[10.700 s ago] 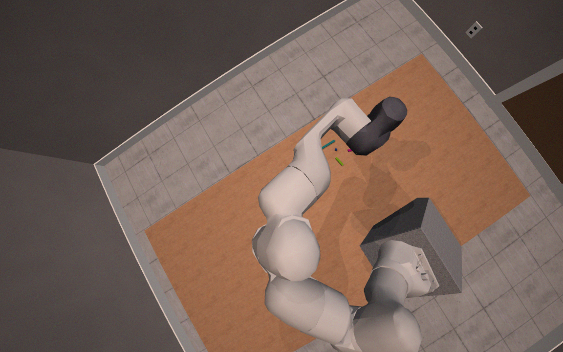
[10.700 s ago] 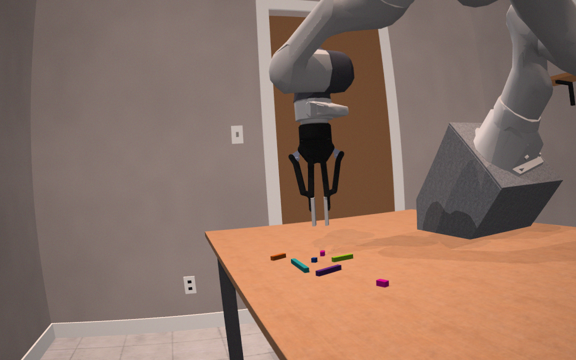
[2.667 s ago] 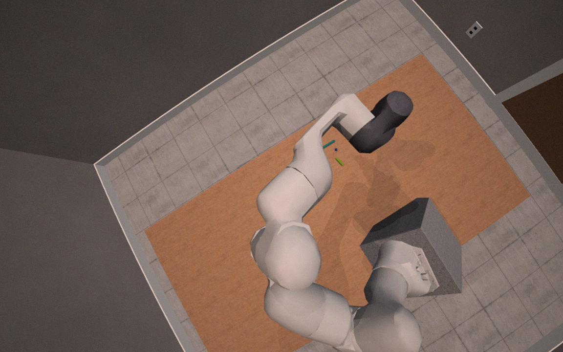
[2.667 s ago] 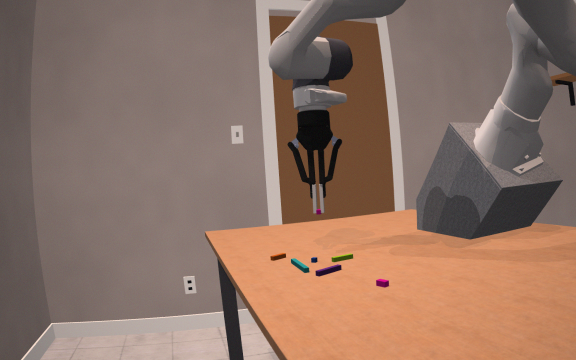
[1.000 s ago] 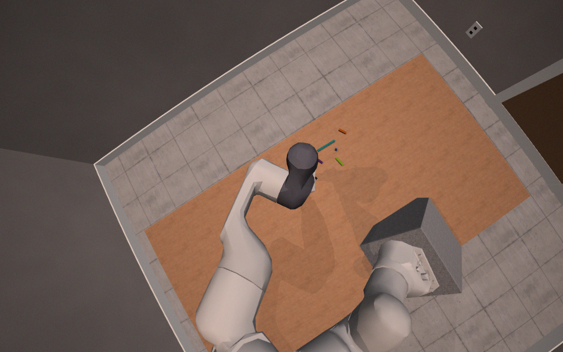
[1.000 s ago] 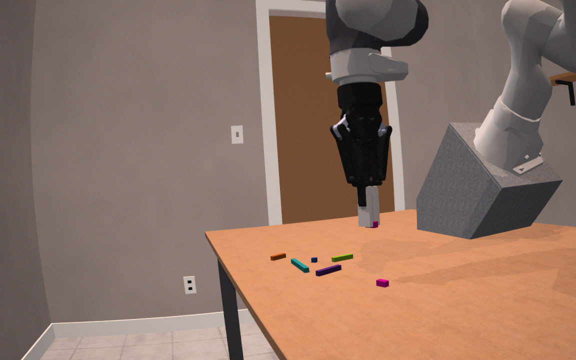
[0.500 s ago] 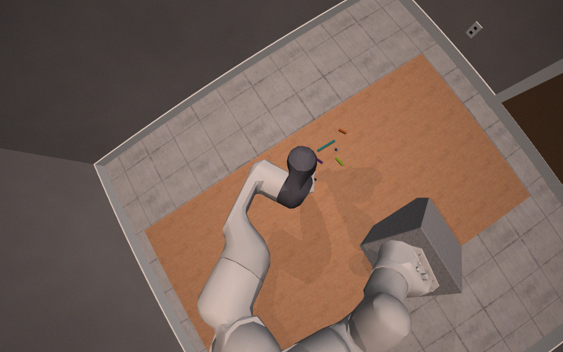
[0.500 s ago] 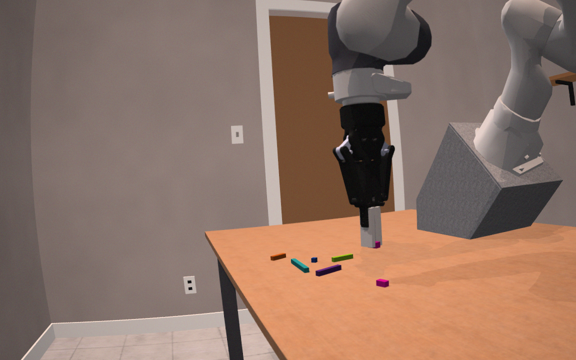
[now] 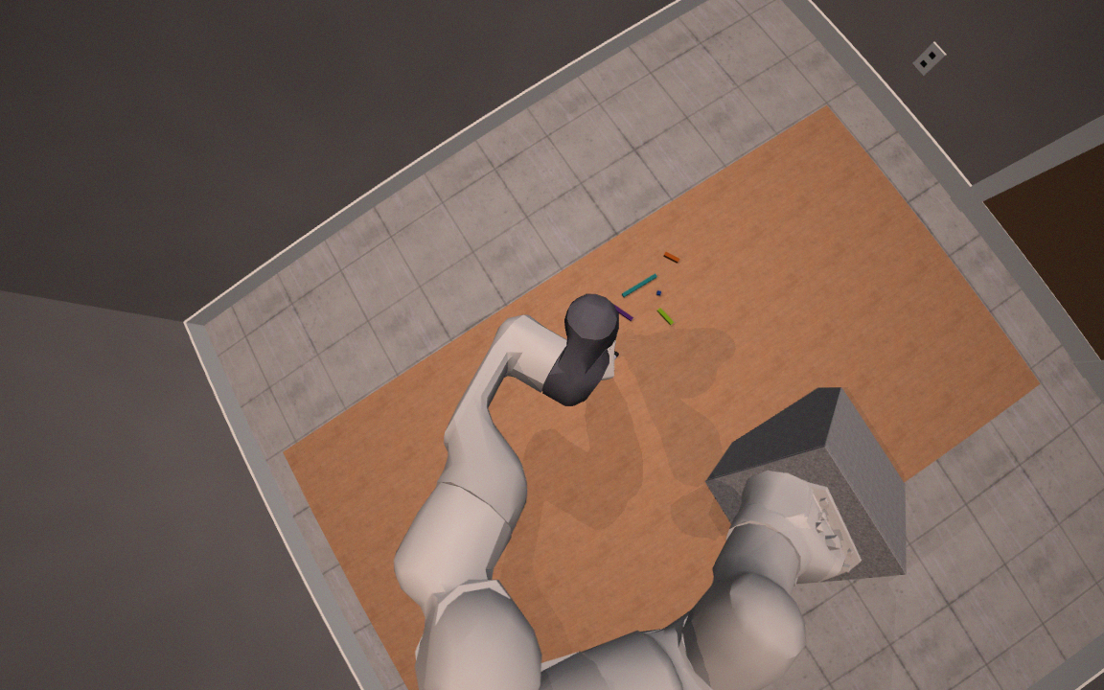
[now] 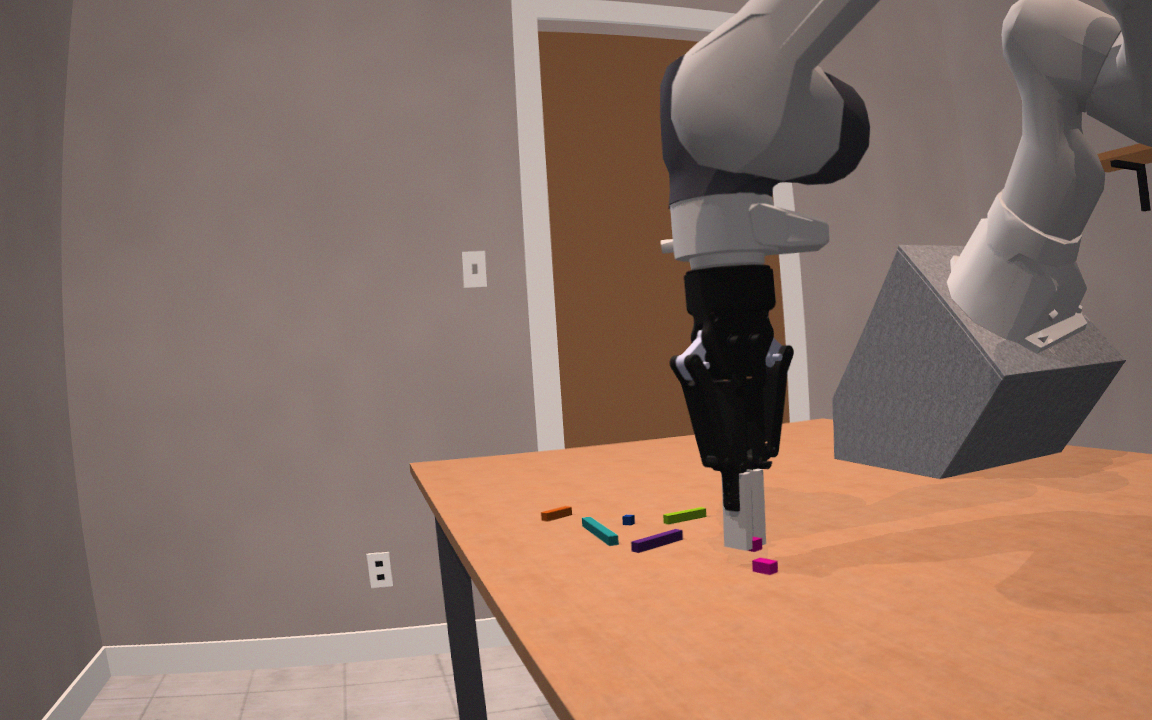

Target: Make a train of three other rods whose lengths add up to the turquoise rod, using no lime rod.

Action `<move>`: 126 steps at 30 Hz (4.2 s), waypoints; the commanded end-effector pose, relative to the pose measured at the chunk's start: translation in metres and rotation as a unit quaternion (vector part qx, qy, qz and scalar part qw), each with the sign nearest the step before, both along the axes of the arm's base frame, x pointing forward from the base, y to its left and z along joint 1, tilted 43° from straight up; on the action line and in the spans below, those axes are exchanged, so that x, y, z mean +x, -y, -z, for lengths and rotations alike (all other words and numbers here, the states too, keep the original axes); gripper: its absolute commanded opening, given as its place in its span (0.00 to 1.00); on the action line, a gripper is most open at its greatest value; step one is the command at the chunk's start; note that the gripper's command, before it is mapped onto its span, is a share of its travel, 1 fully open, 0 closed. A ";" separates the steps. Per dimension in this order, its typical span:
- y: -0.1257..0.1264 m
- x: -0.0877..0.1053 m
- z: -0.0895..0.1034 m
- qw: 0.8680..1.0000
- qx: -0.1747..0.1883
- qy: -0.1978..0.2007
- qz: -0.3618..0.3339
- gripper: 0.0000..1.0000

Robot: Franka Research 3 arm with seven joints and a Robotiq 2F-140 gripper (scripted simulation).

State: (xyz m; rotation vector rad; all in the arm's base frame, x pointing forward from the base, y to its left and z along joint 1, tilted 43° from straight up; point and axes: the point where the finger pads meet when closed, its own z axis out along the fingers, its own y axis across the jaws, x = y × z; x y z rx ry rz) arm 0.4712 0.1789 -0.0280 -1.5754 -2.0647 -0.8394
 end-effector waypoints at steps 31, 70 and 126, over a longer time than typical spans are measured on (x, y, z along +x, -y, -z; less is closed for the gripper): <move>-0.003 0.004 0.005 1.000 -0.002 0.012 -0.005 0.03; -0.011 0.004 0.013 1.000 -0.002 0.012 -0.005 0.03; -0.011 0.004 0.013 1.000 -0.002 0.012 -0.005 0.15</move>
